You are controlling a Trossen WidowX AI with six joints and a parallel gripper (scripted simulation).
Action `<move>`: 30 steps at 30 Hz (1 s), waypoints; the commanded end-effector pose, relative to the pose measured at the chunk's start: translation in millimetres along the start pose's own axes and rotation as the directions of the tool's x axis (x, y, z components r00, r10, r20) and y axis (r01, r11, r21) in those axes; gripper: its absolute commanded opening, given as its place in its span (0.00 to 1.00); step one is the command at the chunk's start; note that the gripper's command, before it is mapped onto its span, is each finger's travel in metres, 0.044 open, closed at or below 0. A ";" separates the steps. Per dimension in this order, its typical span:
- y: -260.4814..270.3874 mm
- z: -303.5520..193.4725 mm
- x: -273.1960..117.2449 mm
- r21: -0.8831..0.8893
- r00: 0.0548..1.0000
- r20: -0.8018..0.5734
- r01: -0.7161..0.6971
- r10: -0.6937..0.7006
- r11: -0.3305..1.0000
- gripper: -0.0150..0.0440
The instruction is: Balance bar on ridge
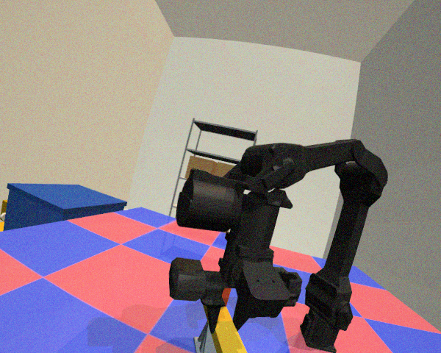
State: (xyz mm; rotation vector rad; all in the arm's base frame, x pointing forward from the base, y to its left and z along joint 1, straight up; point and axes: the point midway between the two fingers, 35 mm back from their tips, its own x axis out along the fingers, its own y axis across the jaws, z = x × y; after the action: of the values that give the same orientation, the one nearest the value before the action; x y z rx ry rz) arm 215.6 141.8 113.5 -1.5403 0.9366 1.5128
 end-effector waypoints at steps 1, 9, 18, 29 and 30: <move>0.0 0.0 0.0 0.000 1.000 0.000 0.000 0.000 1.000 0.25; 0.0 0.0 0.0 0.000 1.000 0.000 0.000 0.000 1.000 0.25; 0.0 0.0 0.0 0.000 1.000 0.000 0.000 0.000 1.000 0.25; 0.0 0.0 0.0 0.000 1.000 0.000 0.000 0.000 1.000 0.43; 0.0 0.0 0.0 0.000 1.000 0.000 0.000 0.000 1.000 0.48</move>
State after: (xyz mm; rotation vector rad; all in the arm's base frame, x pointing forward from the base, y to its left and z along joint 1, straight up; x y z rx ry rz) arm 215.6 141.8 113.5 -1.5403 0.9367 1.5128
